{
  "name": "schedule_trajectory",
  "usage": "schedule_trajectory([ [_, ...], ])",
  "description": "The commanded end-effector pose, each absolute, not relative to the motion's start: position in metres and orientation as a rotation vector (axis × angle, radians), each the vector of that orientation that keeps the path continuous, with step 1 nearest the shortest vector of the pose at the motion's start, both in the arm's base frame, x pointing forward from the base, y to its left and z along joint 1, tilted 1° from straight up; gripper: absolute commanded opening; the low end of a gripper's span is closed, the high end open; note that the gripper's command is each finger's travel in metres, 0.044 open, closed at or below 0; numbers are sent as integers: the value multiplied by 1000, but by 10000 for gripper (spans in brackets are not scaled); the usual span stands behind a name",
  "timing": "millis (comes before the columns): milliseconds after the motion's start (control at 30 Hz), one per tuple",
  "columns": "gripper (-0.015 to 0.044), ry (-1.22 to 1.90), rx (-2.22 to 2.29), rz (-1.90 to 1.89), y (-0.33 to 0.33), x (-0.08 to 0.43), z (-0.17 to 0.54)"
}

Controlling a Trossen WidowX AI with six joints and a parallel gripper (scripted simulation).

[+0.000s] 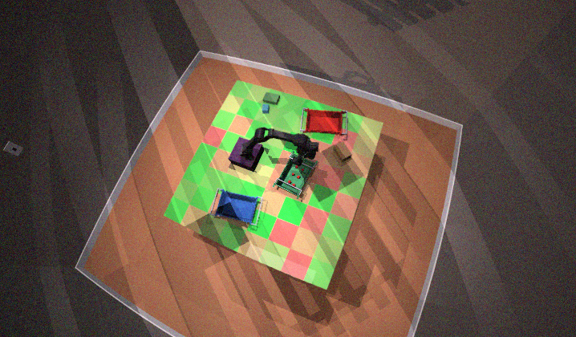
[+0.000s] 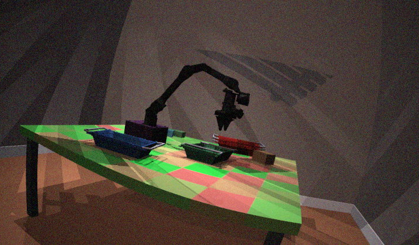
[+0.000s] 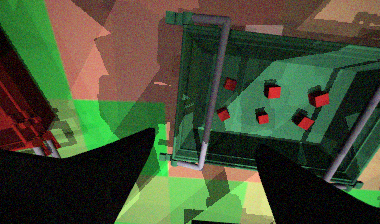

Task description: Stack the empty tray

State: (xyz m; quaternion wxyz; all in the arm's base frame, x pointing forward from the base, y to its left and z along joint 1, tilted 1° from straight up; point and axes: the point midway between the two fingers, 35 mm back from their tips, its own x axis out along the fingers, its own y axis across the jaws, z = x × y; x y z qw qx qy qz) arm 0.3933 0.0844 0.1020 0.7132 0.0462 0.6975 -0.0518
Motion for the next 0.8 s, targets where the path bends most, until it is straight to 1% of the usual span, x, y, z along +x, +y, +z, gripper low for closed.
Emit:
schedule_trajectory([
  [0,440,1530,107,-112,84,388,159],
  [67,440,1532,106,-112,83,382,181],
  [133,440,1533,106,-113,82,379,190],
  [167,440,1534,115,-122,81,388,162],
  [200,440,1531,148,-155,71,389,160],
  [333,440,1498,404,-407,-1,388,148],
  [467,440,1440,636,-636,-64,375,136],
  [600,440,1344,891,-888,-129,348,123],
  [767,440,1176,1203,-1195,-197,296,105],
])
